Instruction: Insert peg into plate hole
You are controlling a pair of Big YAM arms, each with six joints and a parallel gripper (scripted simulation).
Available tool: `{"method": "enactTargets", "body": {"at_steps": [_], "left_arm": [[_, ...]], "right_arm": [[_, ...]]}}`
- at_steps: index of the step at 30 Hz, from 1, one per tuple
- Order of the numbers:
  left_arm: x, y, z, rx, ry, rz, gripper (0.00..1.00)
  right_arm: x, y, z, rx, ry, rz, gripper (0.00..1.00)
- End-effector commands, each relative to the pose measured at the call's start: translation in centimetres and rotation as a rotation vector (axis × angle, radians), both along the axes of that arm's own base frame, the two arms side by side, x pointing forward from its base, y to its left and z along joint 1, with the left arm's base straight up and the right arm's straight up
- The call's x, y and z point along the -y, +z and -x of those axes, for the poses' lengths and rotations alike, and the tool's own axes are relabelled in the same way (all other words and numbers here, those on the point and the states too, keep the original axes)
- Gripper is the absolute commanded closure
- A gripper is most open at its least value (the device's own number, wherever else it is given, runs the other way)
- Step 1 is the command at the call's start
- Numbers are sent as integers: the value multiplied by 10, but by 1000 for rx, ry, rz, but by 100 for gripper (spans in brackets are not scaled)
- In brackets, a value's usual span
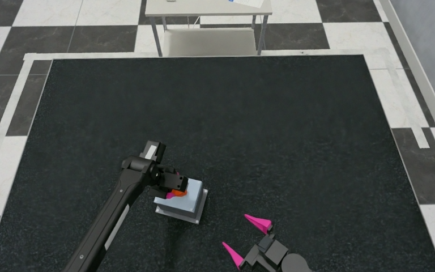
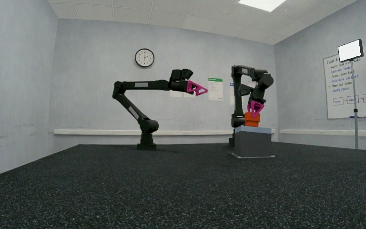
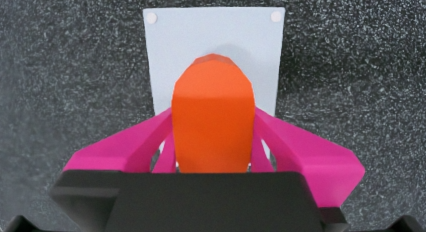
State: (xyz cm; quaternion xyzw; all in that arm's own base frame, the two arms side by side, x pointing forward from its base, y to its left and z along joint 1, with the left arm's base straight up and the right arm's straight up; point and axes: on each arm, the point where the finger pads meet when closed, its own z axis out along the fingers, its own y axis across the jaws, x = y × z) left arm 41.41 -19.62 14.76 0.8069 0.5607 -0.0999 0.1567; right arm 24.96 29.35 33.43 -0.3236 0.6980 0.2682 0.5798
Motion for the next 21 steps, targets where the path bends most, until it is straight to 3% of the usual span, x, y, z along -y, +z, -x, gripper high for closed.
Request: {"method": "enactTargets", "body": {"at_steps": [1, 8, 9, 14, 18, 21], "left_arm": [[-1, 35, -20, 75, 9, 25, 60], [-1, 34, -20, 74, 9, 25, 60], [2, 17, -12, 39, 3, 15, 60], [-1, 24, -21, 46, 7, 16, 60], [-4, 0, -18, 10, 32, 5, 60], [2, 16, -15, 51, 20, 20, 60]], "right_arm": [[-2, 18, -2, 21, -2, -26, 0], [-2, 18, -2, 21, -2, -26, 0], [-2, 18, -2, 21, -2, -26, 0], [-2, 18, -2, 21, -2, -26, 0], [-2, 18, -2, 21, -2, -26, 0], [-2, 18, -2, 21, -2, -26, 0]]}}
